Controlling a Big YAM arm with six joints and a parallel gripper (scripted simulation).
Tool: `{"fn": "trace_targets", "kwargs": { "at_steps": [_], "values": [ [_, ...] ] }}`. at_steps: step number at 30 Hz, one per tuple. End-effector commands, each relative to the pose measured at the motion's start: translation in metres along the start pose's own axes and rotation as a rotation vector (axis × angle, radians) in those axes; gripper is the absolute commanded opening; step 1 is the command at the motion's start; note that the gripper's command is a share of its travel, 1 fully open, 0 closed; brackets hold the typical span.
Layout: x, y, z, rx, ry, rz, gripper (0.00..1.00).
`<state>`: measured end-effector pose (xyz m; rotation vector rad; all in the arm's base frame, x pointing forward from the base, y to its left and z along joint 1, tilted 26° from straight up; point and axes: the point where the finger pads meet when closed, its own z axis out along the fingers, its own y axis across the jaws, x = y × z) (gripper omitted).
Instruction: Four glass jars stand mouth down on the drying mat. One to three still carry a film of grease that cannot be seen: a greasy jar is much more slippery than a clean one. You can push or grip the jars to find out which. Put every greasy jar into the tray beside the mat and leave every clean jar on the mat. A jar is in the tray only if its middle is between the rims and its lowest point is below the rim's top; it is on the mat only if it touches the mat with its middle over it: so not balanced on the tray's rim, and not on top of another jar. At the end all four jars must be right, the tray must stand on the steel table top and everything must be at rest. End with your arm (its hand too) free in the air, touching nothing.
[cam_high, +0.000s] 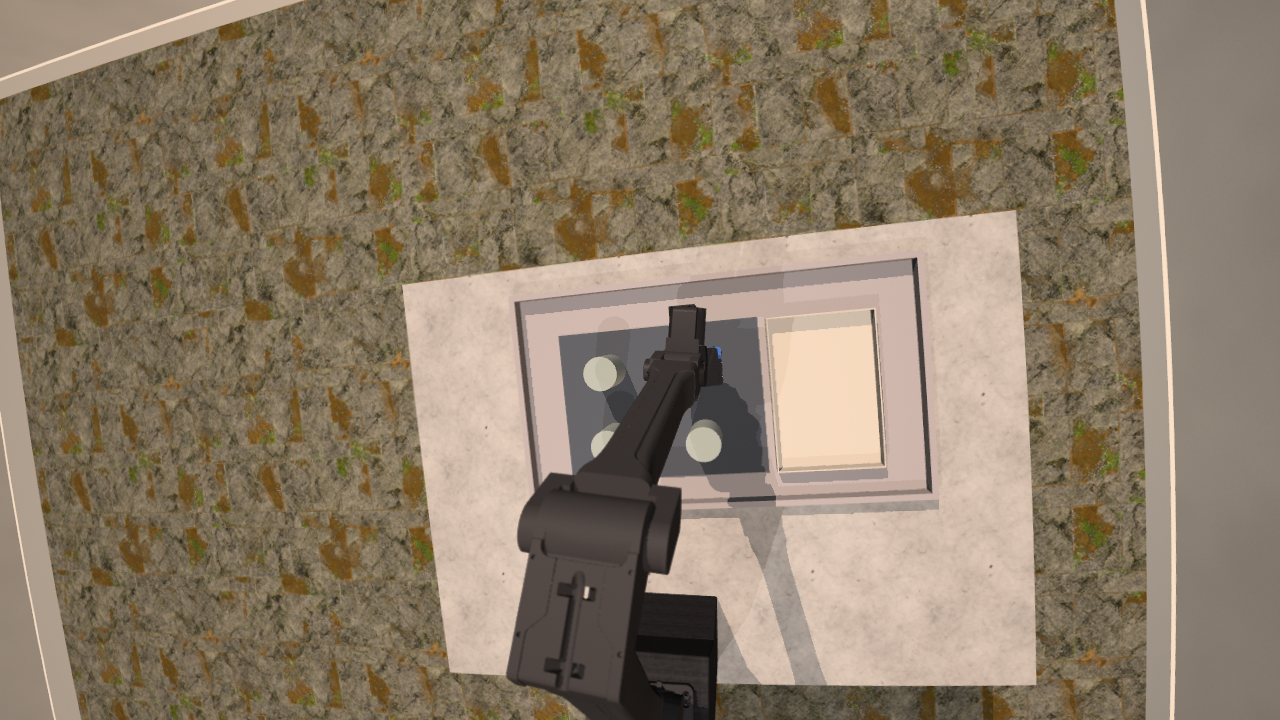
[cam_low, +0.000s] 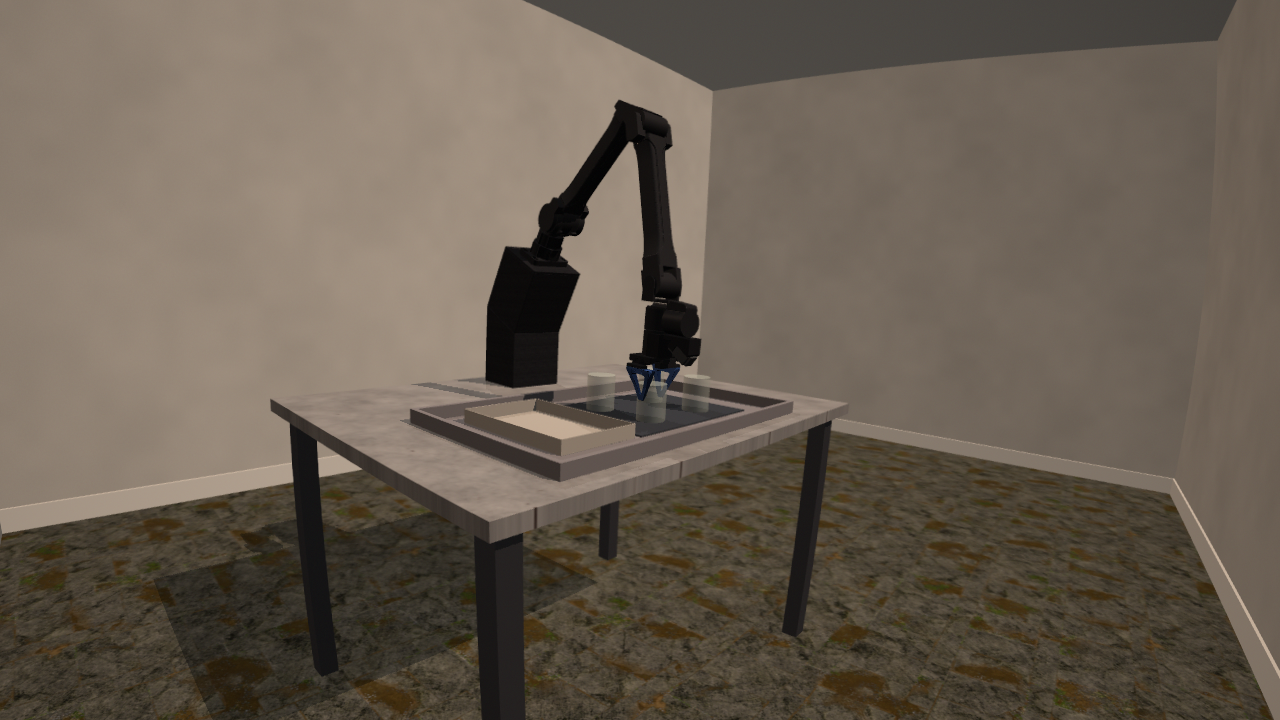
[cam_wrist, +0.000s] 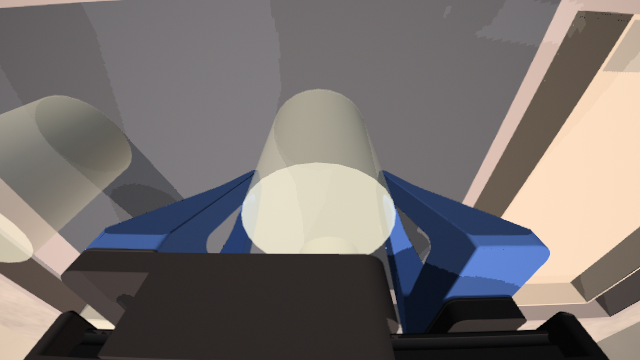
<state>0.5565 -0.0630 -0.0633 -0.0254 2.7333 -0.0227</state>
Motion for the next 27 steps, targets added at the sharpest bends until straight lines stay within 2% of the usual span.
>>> {"fn": "trace_targets", "kwargs": {
  "at_steps": [1, 6, 27],
  "values": [
    [-0.018, 0.003, -0.006, 0.002, -0.041, -0.014, 0.0],
    [-0.018, 0.003, -0.006, 0.002, -0.041, -0.014, 0.0],
    [-0.016, 0.003, -0.056, 0.002, -0.041, -0.014, 0.0]
  ]
}}
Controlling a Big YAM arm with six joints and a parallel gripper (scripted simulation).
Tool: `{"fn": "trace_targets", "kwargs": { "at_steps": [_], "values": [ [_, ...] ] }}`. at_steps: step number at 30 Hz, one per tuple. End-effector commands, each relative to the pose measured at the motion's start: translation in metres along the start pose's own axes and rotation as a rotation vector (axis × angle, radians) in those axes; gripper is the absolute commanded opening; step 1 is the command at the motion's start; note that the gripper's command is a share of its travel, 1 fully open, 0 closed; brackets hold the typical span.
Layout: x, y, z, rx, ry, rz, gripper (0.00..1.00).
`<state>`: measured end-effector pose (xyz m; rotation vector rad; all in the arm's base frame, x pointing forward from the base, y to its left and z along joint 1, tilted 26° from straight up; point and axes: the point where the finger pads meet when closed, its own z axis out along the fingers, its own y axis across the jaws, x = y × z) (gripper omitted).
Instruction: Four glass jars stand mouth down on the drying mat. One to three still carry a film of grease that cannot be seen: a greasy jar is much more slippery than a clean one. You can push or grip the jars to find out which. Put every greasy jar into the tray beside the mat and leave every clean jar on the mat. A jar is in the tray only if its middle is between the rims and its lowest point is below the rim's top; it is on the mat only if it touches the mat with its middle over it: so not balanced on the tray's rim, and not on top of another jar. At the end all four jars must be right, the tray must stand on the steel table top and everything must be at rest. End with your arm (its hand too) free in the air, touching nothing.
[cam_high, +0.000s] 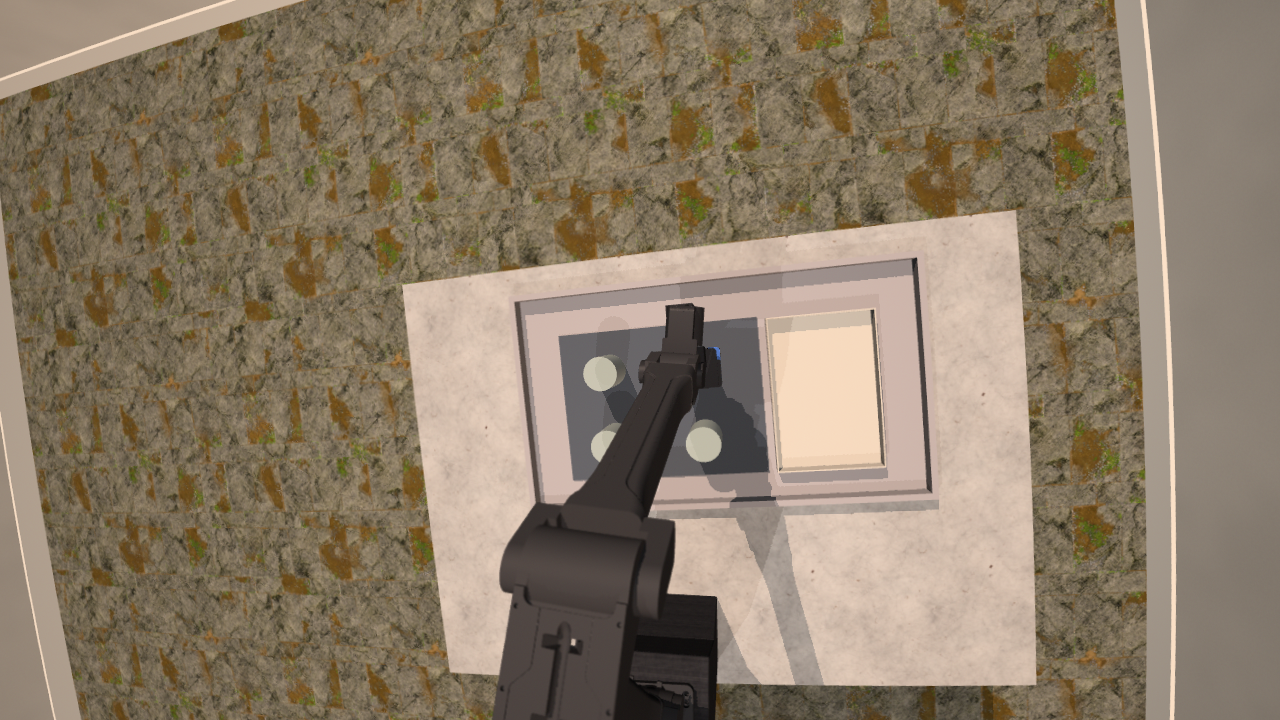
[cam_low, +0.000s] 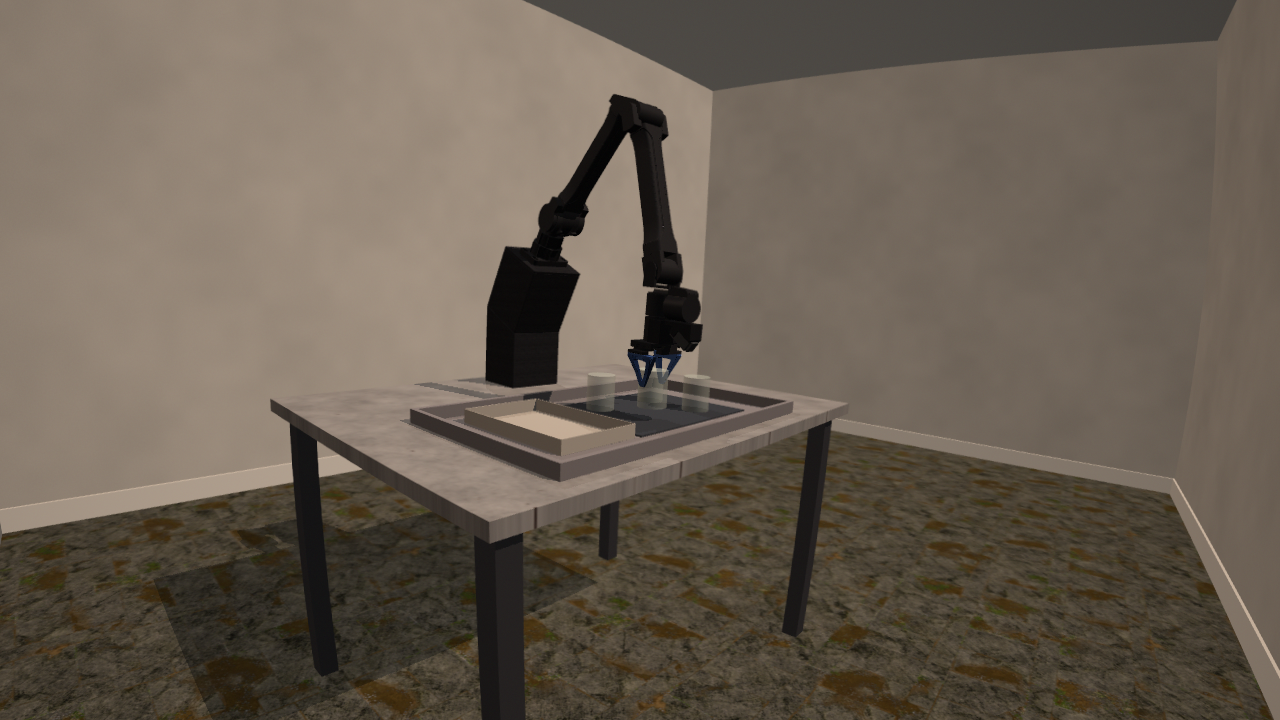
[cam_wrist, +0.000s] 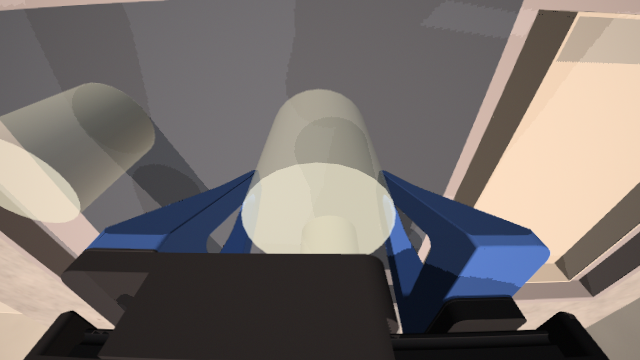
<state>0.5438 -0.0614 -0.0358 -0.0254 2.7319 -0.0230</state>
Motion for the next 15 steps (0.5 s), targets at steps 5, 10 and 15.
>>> {"fn": "trace_targets", "kwargs": {
  "at_steps": [5, 10, 15],
  "values": [
    [-0.017, 0.002, -0.034, 0.002, -0.04, -0.013, 0.0],
    [-0.016, 0.002, -0.047, 0.002, -0.04, -0.013, 0.0],
    [-0.015, 0.002, -0.061, 0.002, -0.04, -0.013, 0.0]
  ]
}}
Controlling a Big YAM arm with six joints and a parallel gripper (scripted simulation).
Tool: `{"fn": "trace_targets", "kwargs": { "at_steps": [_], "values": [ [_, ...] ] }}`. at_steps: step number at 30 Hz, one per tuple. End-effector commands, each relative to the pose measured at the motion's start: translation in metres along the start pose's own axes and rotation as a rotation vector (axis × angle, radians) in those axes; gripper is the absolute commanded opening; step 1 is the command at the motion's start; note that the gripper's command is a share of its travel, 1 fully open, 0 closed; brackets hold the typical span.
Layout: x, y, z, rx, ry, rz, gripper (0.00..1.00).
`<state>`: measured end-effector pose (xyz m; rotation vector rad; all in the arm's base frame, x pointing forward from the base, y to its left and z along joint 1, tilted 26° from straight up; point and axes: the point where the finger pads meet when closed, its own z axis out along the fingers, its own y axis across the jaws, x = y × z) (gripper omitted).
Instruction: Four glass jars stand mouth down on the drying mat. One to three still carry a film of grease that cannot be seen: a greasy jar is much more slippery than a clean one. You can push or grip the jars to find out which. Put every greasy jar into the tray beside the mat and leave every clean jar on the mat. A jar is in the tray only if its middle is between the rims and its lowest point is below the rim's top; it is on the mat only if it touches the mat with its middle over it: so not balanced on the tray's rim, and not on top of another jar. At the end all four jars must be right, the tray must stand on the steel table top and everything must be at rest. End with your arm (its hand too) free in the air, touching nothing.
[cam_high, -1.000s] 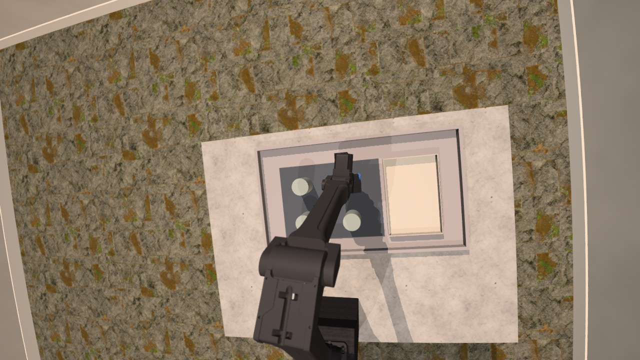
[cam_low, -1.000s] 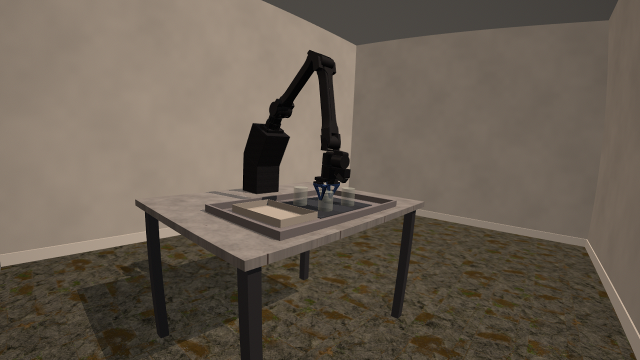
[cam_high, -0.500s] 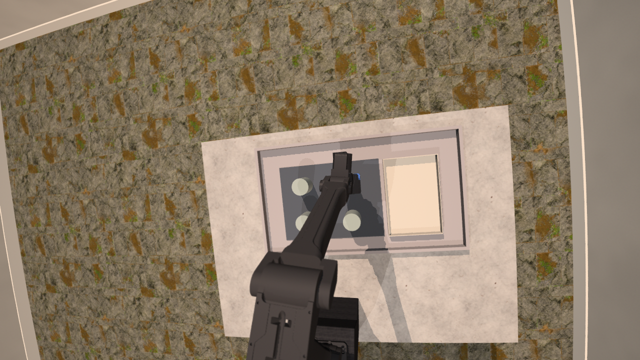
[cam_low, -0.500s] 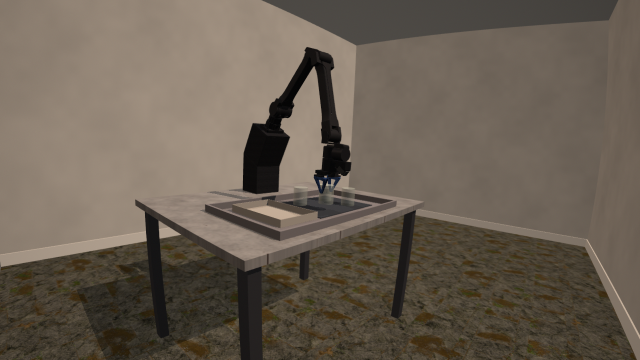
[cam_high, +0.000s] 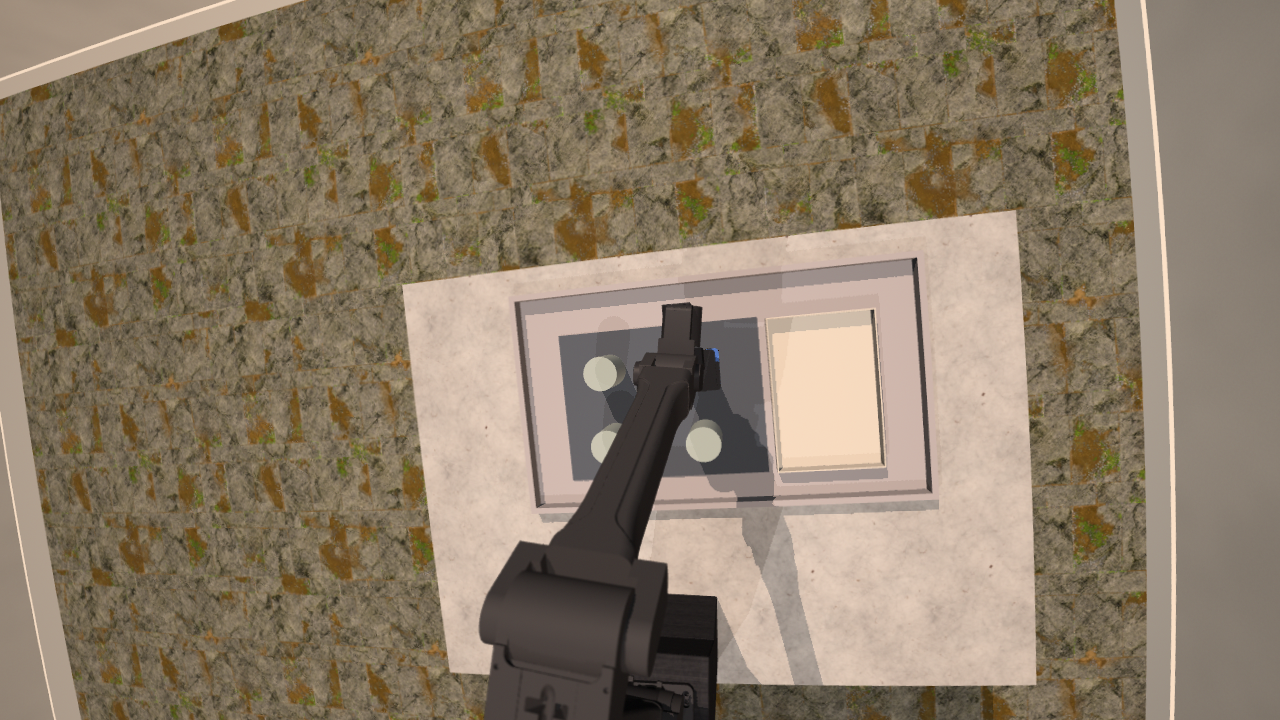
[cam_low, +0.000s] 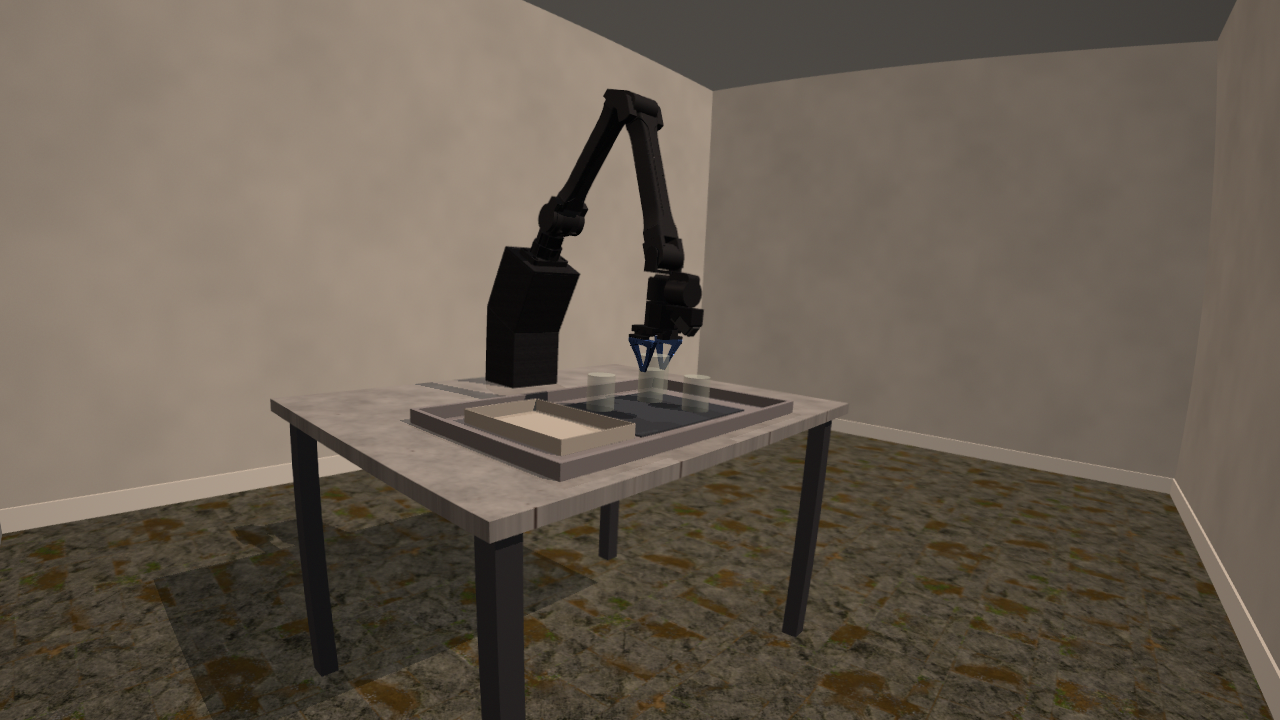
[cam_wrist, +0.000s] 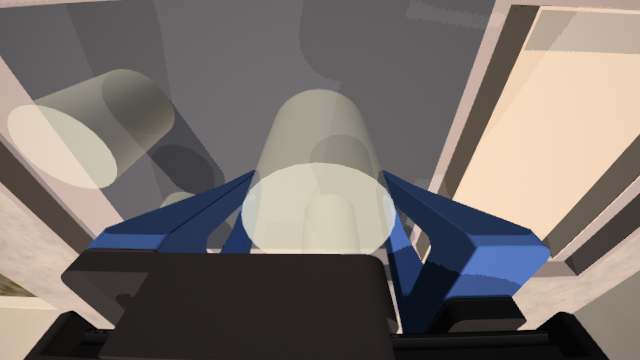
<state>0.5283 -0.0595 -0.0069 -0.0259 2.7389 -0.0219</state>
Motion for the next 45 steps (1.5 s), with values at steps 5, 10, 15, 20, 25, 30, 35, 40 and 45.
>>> {"fn": "trace_targets", "kwargs": {
  "at_steps": [5, 10, 15, 20, 25, 30, 35, 40, 45],
  "values": [
    [-0.017, 0.0, -0.039, 0.003, -0.047, -0.013, 0.0],
    [-0.017, 0.0, -0.049, 0.003, -0.047, -0.013, 0.0],
    [-0.016, 0.001, -0.063, 0.003, -0.047, -0.013, 0.0],
    [-0.016, 0.001, -0.076, 0.003, -0.047, -0.013, 0.0],
    [-0.015, 0.001, -0.084, 0.003, -0.047, -0.013, 0.0],
    [-0.015, 0.001, -0.086, 0.003, -0.047, -0.013, 0.0],
    [-0.011, -0.015, -0.086, 0.003, -0.047, -0.013, 0.0],
    [-0.008, -0.025, -0.086, 0.003, -0.047, -0.013, 0.0],
    [-0.003, -0.041, -0.086, 0.003, -0.047, -0.013, 0.0]
  ]
}}
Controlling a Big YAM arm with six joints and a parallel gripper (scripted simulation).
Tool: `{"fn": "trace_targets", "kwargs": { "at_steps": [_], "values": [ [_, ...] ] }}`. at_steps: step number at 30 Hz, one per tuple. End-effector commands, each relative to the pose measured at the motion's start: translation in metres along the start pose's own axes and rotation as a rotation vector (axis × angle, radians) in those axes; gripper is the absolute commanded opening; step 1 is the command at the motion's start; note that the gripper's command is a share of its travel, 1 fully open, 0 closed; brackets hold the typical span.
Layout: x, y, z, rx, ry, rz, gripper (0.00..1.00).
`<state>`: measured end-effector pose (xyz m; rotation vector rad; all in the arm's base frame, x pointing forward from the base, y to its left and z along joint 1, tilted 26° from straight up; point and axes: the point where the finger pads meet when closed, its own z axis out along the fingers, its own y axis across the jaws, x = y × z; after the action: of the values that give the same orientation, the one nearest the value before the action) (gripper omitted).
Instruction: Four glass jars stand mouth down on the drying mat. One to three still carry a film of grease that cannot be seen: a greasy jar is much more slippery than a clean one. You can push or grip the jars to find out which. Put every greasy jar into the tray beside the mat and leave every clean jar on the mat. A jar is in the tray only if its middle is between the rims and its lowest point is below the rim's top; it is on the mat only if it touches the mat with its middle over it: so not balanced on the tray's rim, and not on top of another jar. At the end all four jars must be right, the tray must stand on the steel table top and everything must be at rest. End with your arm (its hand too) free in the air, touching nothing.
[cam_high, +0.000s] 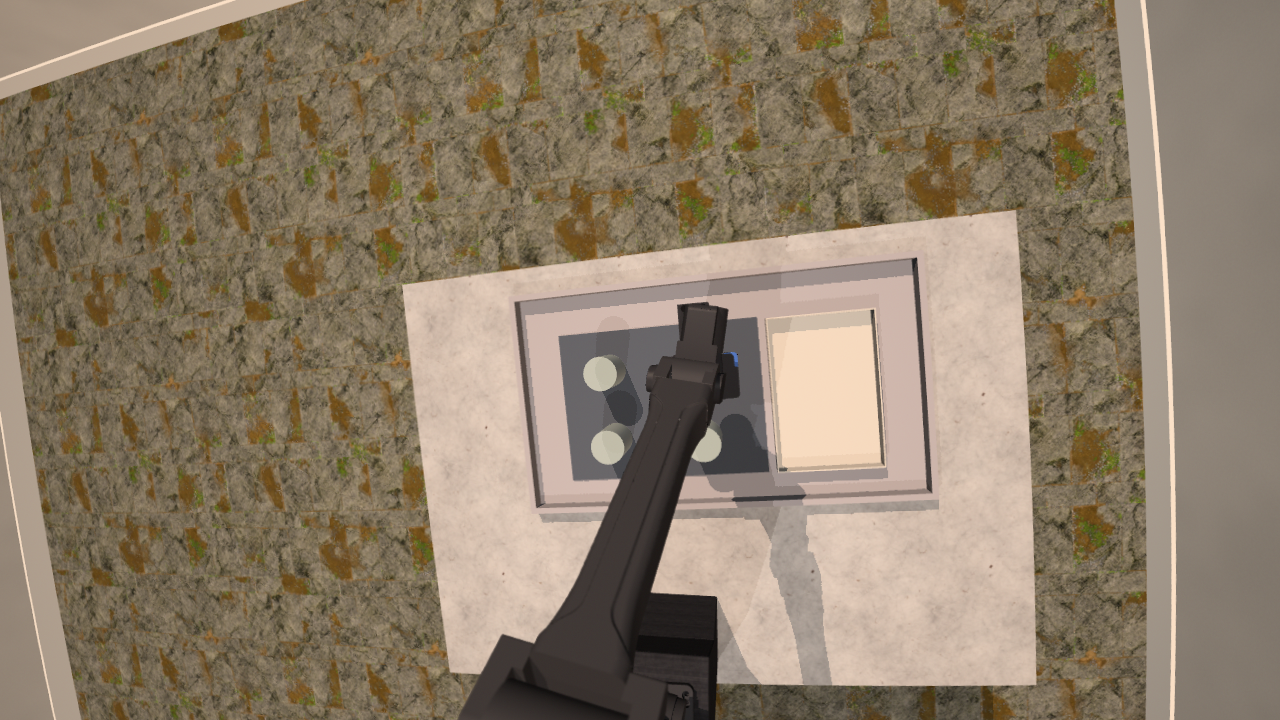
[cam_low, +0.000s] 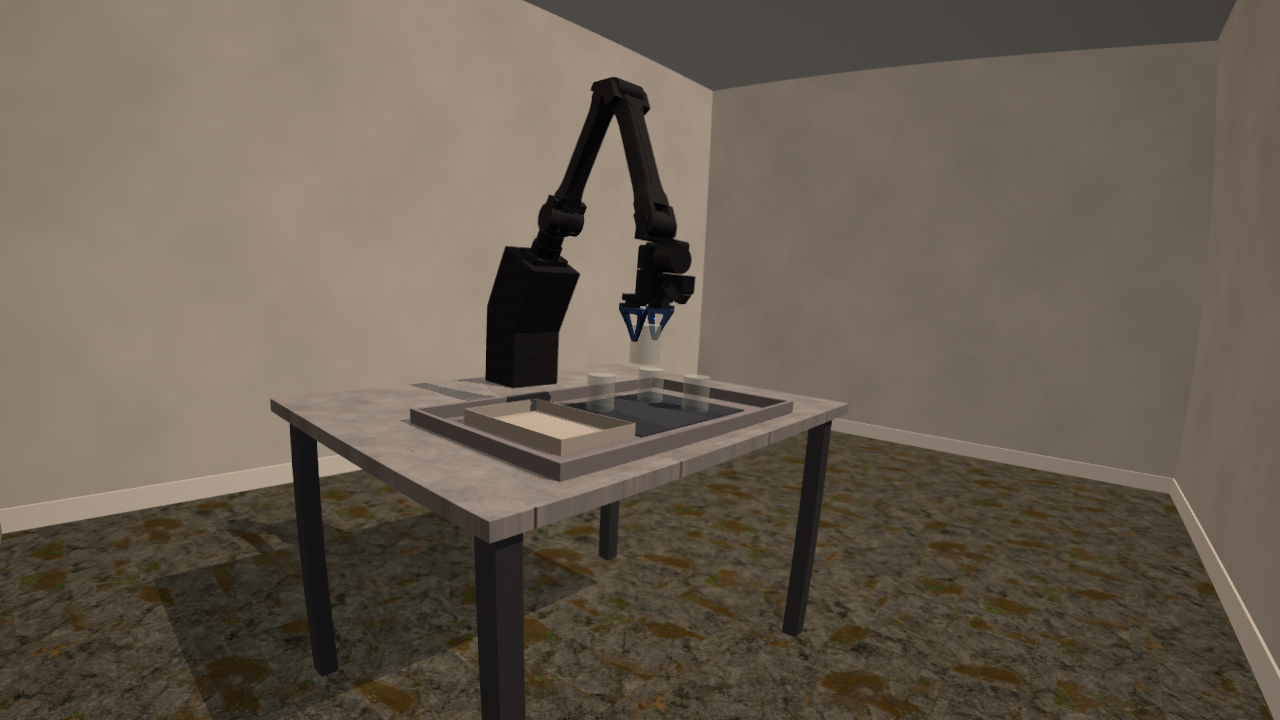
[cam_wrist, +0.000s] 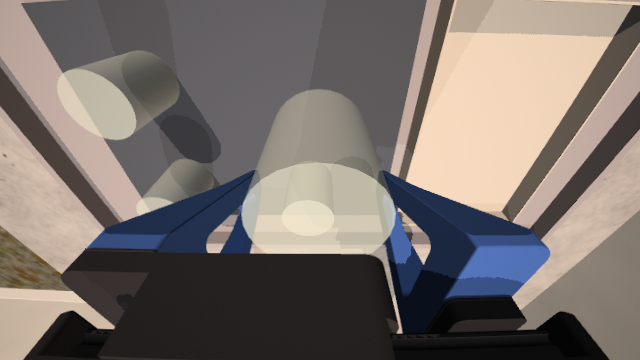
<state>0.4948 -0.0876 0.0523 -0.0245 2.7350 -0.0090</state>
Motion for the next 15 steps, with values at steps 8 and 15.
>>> {"fn": "trace_targets", "kwargs": {
  "at_steps": [8, 15],
  "values": [
    [-0.004, -0.037, -0.019, 0.012, -0.042, -0.016, 0.0],
    [0.0, -0.053, -0.019, 0.012, -0.042, -0.016, 0.0]
  ]
}}
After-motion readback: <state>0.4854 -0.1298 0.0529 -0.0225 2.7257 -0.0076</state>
